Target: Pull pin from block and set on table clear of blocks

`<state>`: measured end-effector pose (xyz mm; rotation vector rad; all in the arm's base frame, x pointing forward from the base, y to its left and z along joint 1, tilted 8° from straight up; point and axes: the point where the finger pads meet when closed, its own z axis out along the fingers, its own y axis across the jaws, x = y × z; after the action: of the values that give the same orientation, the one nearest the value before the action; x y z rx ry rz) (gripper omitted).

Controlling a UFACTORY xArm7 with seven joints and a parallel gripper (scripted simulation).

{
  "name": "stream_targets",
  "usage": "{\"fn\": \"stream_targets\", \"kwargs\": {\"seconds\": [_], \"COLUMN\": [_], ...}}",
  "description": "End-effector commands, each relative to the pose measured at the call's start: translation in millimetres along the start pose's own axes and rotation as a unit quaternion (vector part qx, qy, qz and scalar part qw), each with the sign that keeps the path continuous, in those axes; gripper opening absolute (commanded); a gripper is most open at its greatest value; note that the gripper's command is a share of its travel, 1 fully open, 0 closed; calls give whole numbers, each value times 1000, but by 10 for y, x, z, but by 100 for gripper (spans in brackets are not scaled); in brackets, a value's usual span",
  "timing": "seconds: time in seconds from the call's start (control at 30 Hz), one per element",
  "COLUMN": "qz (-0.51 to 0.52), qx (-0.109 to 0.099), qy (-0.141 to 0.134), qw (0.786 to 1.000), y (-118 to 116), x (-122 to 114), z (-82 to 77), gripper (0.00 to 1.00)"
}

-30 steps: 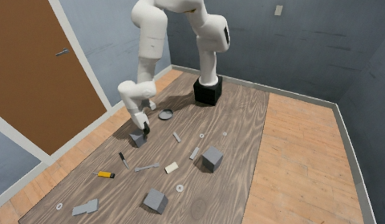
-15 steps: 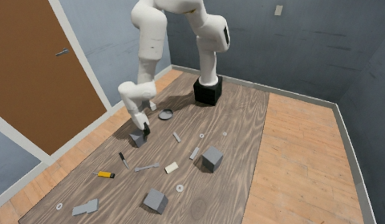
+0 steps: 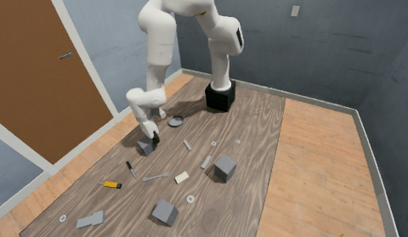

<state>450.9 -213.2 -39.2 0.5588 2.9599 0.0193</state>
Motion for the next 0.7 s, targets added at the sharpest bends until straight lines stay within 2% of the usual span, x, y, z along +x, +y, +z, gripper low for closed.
{"fn": "stream_targets", "kwargs": {"seconds": [0.0,0.53,0.57,0.67], "qz": [0,1,1,1], "qx": [0,-1,-1,-1], "qy": [-3,-3,-3,-3], "qw": [1000,1000,1000,1000], "y": [-4,1,1,1], "x": [-22,-25,-25,-25], "z": [4,26,26,26], "gripper": [47,47,0,0]}}
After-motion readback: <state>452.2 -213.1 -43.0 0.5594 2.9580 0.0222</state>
